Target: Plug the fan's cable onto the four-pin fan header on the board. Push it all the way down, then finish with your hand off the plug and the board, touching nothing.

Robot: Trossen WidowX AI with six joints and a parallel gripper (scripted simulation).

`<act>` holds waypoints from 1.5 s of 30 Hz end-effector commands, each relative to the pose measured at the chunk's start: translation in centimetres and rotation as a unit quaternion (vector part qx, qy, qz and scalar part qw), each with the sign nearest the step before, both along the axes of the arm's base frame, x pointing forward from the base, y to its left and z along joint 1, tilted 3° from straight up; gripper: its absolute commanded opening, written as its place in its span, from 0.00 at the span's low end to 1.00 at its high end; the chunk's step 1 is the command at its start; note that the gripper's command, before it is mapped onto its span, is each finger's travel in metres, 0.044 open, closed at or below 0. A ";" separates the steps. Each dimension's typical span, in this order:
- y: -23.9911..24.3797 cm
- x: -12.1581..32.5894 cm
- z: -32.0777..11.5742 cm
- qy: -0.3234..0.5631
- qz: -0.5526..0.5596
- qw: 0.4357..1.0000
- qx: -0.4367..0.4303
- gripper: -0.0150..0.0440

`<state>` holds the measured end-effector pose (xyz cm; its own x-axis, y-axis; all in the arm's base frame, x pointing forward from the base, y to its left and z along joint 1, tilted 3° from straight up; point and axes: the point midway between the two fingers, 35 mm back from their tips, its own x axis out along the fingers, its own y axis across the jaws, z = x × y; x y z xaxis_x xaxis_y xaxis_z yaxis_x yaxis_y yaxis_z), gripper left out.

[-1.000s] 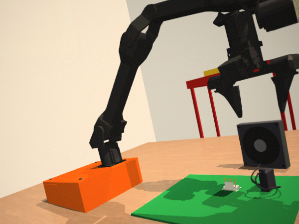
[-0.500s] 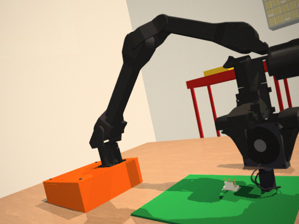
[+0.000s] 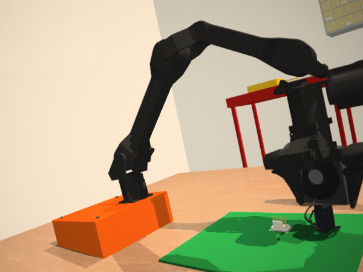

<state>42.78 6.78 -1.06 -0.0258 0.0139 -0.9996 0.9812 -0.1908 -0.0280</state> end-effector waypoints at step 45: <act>-0.1 -0.1 2.4 0.001 -0.002 1.000 -0.002 0.25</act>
<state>42.42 6.75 -0.35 -0.0437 0.0112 -0.9990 0.9807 -0.1904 -0.0450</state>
